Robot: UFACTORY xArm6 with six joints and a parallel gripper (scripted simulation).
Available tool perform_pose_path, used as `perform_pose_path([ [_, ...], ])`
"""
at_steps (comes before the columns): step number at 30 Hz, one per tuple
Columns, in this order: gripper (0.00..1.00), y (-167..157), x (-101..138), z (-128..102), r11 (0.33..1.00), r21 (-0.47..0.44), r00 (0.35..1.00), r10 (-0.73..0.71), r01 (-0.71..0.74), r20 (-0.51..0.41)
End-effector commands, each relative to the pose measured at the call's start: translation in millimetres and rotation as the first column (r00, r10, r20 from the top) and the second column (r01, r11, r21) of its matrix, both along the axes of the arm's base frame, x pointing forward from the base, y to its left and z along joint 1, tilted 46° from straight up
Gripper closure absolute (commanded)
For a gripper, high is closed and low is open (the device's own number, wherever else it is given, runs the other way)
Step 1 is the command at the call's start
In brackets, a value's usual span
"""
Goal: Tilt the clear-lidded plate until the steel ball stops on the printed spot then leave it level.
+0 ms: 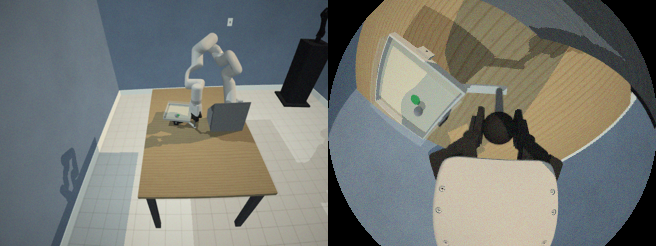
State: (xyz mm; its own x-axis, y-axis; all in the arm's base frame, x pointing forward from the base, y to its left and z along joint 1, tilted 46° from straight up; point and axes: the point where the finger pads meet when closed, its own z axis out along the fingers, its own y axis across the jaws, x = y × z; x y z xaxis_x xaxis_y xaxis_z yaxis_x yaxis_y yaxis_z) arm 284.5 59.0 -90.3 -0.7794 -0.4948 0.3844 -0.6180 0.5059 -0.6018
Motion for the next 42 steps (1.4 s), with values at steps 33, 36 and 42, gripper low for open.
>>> perform_pose_path([
  [33,1.00,0.0,-0.3,-0.3,1.000,0.001,1.000,0.000,0.000,0.000],
  [36,1.00,0.3,-0.1,0.2,1.000,0.001,1.000,0.000,0.000,0.000],
  [42,1.00,1.4,0.5,1.9,1.000,0.001,1.000,0.000,0.000,0.000],
])
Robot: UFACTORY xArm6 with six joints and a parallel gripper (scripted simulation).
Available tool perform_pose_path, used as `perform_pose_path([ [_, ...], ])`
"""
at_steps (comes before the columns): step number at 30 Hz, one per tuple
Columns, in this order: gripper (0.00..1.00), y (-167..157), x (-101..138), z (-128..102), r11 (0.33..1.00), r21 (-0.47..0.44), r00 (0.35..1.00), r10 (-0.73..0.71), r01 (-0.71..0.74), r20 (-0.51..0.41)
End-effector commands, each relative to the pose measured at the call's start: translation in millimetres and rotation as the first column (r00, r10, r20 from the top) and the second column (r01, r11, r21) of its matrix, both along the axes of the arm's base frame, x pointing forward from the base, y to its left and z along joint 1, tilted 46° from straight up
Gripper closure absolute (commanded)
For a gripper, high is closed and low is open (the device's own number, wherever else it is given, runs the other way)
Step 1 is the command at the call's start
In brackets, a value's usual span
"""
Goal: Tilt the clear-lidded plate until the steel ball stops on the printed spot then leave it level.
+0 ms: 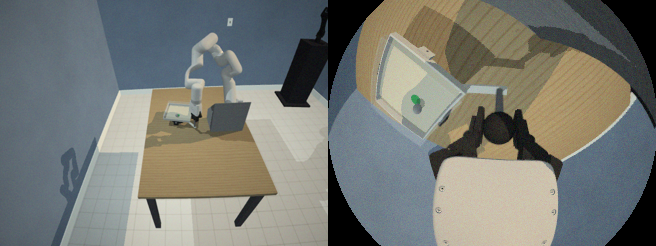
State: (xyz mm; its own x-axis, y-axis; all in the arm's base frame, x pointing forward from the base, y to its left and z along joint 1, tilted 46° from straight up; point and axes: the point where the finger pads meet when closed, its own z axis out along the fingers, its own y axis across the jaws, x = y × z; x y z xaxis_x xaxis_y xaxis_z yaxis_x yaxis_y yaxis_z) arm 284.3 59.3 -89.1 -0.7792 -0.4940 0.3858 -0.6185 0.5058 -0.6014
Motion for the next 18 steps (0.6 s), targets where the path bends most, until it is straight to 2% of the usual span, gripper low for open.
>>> perform_pose_path([
  [1,1.00,1.2,0.7,0.8,1.000,0.002,1.000,0.000,0.000,0.001],
  [18,1.00,1.9,2.1,-0.5,1.000,0.002,1.000,0.000,0.000,0.001],
])
